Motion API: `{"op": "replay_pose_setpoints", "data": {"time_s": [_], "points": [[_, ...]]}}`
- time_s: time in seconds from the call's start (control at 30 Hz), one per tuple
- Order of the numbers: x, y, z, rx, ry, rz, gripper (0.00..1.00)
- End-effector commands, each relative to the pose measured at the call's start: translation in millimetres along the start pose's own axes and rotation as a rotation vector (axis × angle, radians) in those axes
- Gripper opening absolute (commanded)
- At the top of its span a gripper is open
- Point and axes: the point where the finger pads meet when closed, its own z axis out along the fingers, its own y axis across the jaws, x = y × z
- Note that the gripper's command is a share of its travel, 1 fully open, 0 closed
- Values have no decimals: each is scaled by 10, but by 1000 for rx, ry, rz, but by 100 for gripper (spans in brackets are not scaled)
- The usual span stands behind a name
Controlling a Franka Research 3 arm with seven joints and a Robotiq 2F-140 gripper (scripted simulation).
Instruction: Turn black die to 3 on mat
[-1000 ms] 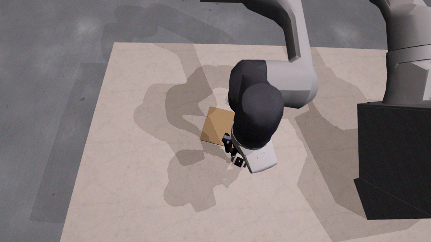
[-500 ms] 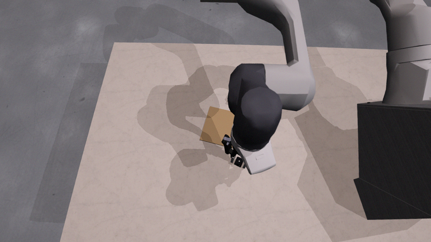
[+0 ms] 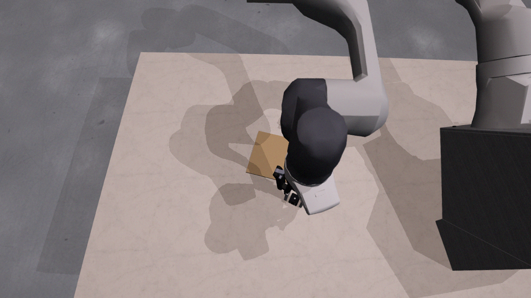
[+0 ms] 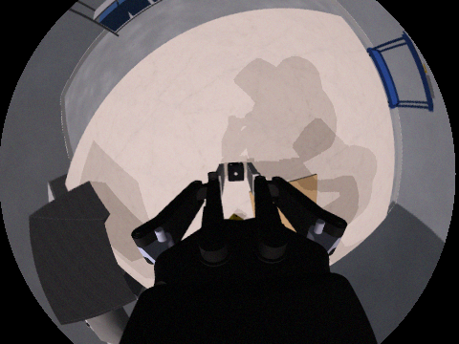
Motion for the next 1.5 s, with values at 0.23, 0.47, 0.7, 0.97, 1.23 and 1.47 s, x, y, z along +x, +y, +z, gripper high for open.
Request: {"op": "replay_pose_setpoints", "data": {"time_s": [0.23, 0.47, 0.7, 0.97, 1.23, 1.47], "points": [[1, 10, 17, 0, 1, 5, 25], [1, 10, 17, 0, 1, 5, 25], [1, 10, 17, 0, 1, 5, 13], [1, 10, 17, 0, 1, 5, 13], [1, 10, 17, 0, 1, 5, 13], [1, 10, 17, 0, 1, 5, 13]]}}
